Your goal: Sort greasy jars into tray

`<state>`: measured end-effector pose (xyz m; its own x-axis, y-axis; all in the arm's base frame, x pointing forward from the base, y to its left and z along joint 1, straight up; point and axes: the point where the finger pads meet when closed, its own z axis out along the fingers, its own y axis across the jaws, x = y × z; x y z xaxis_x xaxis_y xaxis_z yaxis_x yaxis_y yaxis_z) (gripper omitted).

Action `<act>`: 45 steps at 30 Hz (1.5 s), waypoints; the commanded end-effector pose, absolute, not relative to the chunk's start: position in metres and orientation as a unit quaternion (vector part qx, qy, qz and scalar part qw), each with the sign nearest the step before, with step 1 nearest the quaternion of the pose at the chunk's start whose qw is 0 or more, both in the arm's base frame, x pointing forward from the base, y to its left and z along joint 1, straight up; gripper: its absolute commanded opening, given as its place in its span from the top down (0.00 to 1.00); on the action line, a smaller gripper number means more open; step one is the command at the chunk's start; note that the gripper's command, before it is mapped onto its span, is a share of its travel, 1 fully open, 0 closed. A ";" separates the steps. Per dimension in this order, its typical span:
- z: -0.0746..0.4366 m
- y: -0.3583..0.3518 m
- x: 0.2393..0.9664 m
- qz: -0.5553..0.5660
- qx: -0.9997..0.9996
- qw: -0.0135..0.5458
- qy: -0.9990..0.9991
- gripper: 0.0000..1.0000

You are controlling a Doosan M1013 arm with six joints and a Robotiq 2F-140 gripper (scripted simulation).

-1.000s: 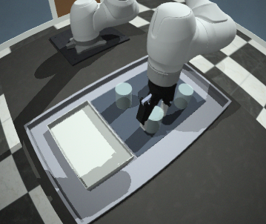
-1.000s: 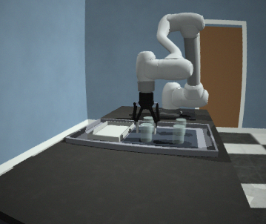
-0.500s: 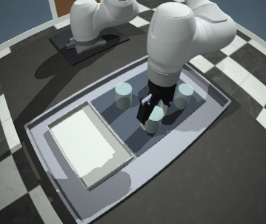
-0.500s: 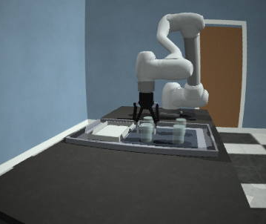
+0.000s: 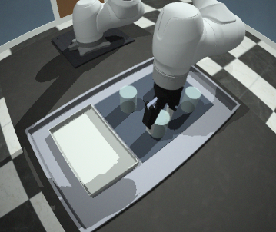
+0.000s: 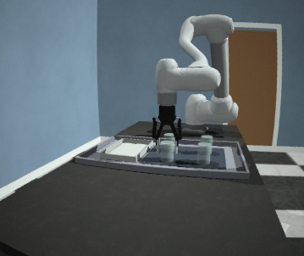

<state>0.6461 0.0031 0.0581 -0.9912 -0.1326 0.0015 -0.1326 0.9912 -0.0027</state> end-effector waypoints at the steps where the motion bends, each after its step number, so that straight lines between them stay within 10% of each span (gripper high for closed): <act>1: 0.058 0.003 0.646 0.001 0.066 0.001 -0.998 0.46; 45: 0.058 0.003 0.646 0.001 0.066 0.001 -0.998 0.52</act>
<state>0.6461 0.0031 0.0581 -0.9912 -0.1326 0.0015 -0.1326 0.9912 -0.0027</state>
